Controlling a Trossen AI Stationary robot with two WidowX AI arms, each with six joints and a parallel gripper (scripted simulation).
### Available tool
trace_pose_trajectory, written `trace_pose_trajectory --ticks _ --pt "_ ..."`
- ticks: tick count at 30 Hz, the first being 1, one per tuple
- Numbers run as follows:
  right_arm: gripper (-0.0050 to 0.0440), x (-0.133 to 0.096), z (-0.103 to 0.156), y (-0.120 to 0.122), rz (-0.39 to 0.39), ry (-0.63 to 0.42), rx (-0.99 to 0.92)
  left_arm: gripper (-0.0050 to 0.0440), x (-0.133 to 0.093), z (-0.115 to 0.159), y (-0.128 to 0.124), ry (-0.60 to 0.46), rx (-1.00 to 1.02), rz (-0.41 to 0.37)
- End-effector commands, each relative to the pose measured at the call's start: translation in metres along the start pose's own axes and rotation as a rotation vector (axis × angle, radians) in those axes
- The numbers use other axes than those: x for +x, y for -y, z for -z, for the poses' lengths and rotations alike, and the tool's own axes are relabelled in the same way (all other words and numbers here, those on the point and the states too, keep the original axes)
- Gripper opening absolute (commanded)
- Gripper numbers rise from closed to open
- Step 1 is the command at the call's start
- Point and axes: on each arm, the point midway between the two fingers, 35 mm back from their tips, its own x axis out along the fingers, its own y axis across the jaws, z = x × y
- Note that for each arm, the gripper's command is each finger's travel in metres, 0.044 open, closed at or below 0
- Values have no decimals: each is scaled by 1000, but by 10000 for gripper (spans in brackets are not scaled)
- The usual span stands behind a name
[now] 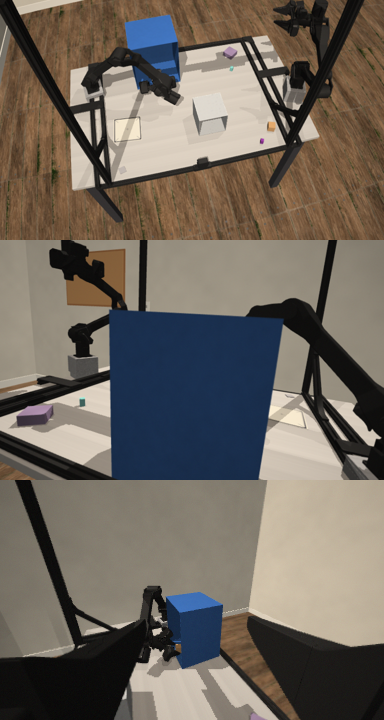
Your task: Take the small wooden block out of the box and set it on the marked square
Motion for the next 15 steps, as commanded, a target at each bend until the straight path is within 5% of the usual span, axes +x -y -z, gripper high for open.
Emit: trace_pose_trajectory --ticks 1,15 --pt "400 0 0 -1 -4 0 0 400 3 -5 0 1 -3 3" --pt "400 0 0 -1 -4 0 0 400 15 -13 0 1 -3 3"
